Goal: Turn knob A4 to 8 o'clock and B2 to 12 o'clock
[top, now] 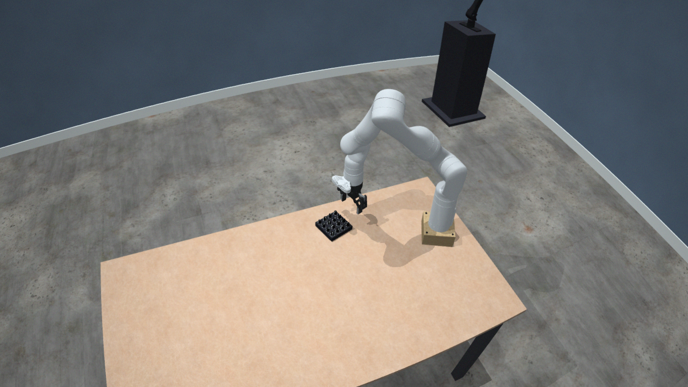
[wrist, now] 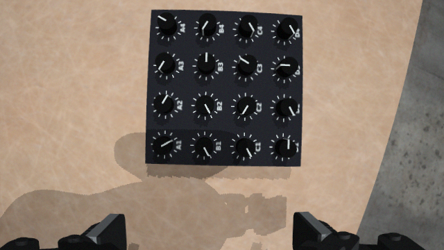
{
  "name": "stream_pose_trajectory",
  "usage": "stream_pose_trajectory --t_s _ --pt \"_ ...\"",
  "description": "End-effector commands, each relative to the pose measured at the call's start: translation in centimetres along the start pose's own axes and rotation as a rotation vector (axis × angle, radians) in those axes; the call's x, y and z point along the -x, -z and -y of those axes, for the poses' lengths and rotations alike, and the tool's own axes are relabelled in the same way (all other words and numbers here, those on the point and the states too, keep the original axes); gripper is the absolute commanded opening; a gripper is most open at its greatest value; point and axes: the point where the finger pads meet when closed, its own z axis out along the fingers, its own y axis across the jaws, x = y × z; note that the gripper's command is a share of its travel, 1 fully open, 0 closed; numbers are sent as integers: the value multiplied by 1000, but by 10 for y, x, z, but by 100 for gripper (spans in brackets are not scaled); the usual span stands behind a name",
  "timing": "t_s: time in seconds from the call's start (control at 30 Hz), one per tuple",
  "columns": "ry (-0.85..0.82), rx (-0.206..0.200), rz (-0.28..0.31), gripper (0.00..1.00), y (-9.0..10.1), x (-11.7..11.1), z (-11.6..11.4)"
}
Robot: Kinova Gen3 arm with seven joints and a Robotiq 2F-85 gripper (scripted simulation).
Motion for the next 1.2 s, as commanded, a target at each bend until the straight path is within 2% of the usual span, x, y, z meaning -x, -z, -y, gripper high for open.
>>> stream_pose_trajectory --t_s 0.0,0.27,0.47,0.77,0.83,1.17 --pt "20 -1 -1 100 0 -1 0" --pt "123 -12 1 100 -1 -4 3" --pt "293 -29 4 100 -2 -9 8" --pt "670 -59 2 100 -3 -20 17" --pt "670 -59 2 100 -3 -20 17" --pt "1218 -87 -14 100 -3 -37 27"
